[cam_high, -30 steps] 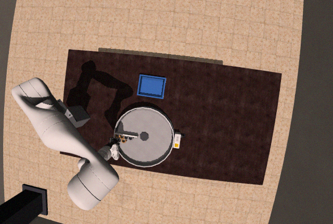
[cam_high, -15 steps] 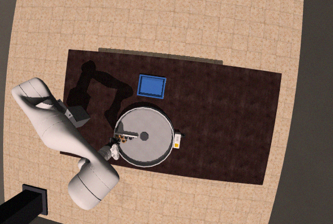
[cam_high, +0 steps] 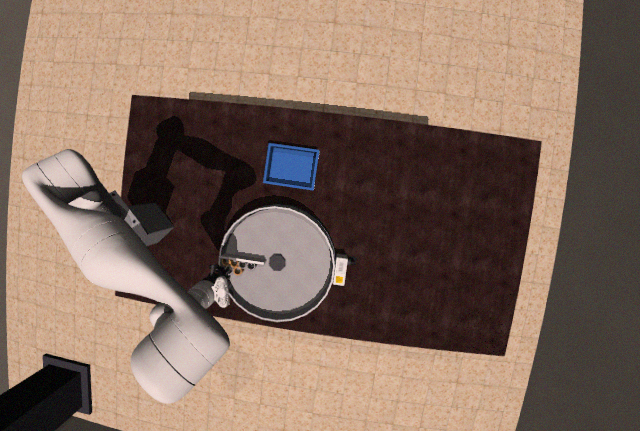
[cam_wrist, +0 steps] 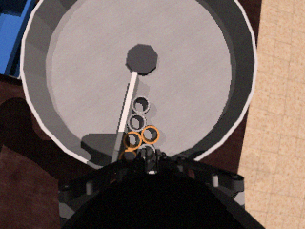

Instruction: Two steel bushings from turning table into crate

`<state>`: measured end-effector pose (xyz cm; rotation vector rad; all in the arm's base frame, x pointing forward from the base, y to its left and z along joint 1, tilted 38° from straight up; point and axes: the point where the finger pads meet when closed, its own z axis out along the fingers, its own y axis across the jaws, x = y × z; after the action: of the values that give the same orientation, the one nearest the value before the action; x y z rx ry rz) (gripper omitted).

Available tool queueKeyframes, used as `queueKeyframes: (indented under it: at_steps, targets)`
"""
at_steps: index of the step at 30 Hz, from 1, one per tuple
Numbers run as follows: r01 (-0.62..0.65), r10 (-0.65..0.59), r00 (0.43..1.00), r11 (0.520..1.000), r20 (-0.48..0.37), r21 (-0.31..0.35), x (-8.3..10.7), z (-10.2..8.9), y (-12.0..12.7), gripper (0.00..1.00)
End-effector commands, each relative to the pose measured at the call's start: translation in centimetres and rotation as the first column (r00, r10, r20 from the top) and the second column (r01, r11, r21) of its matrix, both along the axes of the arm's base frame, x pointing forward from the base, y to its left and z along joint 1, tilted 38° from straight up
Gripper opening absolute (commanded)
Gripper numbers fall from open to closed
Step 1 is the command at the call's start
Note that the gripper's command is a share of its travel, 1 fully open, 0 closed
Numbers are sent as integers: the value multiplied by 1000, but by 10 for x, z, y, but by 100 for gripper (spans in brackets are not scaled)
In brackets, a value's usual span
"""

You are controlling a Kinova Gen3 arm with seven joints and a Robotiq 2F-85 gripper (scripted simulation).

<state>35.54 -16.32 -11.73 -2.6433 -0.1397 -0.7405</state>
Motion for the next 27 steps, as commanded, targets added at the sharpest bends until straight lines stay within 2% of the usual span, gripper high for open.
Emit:
queueKeyframes:
  at_steps: [1,27]
  targets:
    - [-2,1,1000,1000,-2,-8,0,-2,-2,14]
    - [-2,2,1000,1000,-3,-10,-1,-3,-3,14]
